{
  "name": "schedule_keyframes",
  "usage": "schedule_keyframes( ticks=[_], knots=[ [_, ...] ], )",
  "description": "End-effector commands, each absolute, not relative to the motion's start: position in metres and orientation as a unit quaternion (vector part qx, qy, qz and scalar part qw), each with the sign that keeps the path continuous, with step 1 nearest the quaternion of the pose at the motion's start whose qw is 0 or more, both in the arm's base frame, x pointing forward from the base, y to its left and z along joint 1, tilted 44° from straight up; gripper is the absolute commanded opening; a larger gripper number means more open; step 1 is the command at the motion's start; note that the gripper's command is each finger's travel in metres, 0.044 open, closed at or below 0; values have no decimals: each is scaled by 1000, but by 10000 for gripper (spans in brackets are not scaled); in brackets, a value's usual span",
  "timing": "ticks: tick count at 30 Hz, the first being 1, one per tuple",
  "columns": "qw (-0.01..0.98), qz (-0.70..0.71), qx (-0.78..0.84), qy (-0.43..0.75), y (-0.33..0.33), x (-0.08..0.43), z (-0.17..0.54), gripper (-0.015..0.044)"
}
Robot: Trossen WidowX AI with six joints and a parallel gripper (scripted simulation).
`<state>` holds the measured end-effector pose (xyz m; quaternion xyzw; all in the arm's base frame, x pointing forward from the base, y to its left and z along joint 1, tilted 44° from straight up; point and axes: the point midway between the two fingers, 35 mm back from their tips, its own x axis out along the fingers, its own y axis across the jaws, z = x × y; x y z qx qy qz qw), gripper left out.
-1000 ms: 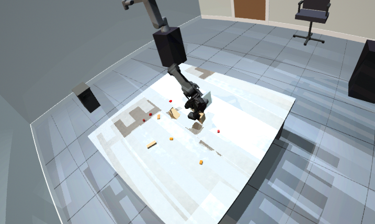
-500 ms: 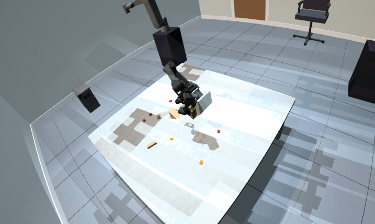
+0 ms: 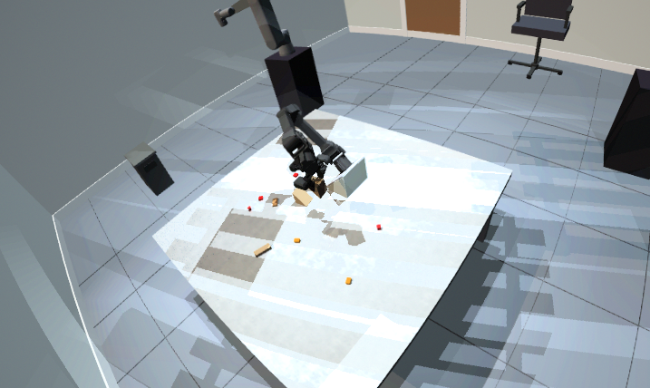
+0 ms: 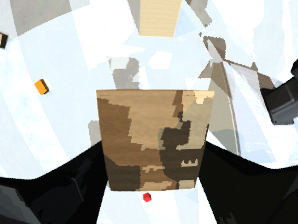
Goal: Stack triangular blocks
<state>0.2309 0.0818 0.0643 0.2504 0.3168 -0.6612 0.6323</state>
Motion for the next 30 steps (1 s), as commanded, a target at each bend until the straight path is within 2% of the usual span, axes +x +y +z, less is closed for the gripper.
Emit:
schedule_keyframes(
  ticks=[1, 13, 30],
  knots=[
    [636, -659, 249, 315, 70, 229, 82, 0],
    [638, -661, 247, 309, 39, 218, 118, 0],
    [638, -660, 248, 309, -24, 218, 91, 0]
  ],
)
